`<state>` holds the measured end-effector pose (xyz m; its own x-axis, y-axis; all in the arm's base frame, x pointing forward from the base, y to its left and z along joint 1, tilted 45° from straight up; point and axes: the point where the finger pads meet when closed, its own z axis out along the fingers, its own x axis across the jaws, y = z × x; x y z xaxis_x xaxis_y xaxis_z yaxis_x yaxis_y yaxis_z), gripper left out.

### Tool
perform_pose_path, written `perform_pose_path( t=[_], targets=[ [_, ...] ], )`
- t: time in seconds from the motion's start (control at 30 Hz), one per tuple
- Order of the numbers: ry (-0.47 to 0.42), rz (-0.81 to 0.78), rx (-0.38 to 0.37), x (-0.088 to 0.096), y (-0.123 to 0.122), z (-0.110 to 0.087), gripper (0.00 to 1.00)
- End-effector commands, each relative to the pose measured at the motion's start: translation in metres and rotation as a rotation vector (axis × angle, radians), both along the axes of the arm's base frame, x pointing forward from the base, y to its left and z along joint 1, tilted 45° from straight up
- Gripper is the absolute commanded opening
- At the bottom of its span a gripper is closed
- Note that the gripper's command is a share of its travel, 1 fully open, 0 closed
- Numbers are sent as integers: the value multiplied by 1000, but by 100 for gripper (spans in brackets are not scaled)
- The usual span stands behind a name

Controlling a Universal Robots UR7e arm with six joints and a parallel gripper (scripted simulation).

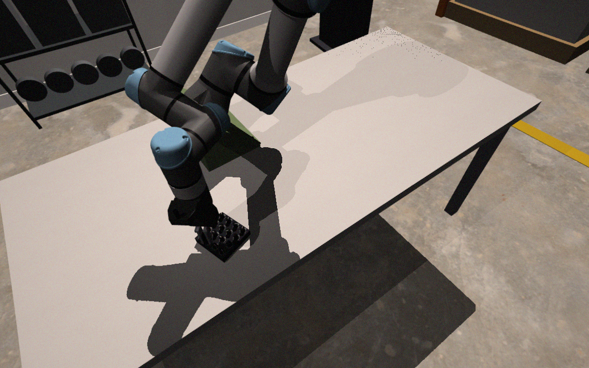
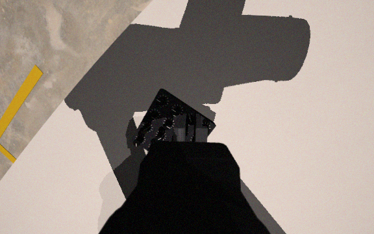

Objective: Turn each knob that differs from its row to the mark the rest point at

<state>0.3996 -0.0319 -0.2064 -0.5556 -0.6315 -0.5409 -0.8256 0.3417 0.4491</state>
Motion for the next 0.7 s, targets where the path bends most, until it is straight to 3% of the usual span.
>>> perform_pose_path(
  t=[0.0,0.67],
  targets=[
    [-85,87,17,-2,1,-1,30],
    [-339,344,50,0,-1,-1,30]
  ],
)
